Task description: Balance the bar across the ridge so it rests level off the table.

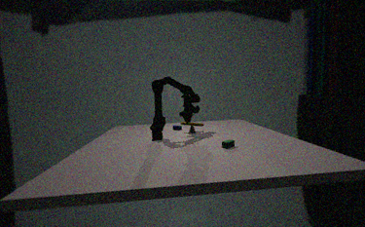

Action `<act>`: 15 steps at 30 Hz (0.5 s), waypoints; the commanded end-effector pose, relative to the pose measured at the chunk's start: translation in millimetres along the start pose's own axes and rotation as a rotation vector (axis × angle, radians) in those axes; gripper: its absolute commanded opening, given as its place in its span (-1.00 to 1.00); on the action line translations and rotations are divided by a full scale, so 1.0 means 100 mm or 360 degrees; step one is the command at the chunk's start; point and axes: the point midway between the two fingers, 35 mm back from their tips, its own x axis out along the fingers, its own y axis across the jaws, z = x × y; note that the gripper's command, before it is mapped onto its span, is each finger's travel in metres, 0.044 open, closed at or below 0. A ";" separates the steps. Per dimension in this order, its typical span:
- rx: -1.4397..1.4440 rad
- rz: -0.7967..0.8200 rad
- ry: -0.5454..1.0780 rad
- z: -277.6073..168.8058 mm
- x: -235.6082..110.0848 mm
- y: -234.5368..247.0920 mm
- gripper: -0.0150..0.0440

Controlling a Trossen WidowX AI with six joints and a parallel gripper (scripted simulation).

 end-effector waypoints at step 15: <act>-0.0007 -0.0002 -0.0001 0.00 0.02 0.00 -0.49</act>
